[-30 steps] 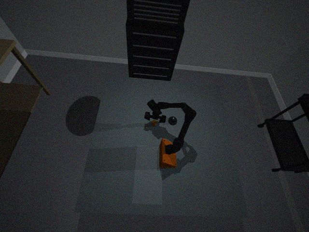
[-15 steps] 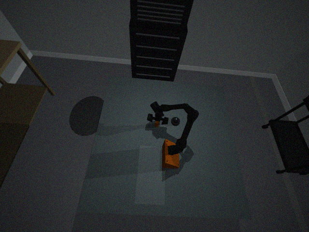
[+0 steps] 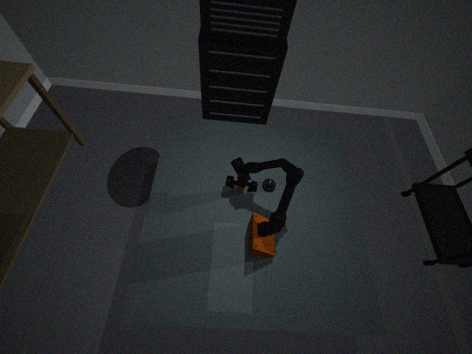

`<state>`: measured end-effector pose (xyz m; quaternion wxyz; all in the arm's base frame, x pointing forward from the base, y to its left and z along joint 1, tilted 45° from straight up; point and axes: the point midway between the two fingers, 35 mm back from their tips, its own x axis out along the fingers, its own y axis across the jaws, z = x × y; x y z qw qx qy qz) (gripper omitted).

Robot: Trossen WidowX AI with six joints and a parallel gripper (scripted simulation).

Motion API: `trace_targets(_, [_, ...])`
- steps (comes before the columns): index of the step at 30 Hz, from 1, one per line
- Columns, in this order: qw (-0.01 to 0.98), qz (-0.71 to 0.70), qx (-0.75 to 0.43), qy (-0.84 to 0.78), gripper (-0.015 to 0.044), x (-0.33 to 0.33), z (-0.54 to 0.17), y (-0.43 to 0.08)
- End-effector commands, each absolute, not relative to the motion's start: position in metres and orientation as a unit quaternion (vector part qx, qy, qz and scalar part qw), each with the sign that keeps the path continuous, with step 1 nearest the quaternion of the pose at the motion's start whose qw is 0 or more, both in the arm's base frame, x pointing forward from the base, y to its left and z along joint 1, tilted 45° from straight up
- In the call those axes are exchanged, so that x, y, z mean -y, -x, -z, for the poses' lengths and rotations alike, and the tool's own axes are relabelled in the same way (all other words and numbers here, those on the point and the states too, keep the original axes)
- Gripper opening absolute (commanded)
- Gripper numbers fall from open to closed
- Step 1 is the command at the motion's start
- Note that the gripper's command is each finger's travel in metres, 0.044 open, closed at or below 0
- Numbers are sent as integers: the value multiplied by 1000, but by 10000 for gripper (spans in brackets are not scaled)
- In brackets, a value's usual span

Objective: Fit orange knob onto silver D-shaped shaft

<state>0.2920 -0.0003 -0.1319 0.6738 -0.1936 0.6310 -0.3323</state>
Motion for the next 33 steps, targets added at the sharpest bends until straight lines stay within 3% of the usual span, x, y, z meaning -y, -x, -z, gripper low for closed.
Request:
trace_targets(1, [671,333,-633,198,440,6,137,-289])
trace_targets(3, [671,333,-633,198,440,7,138,-289])
trace_targets(13, [671,333,-633,198,177,7,138,-289])
trace_targets(19, [671,333,-633,198,138,7,138,-289])
trace_targets(24, [671,332,-633,198,6,1,133,-291])
trace_targets(33, [672,330,-633,196,0,-19,117,-296])
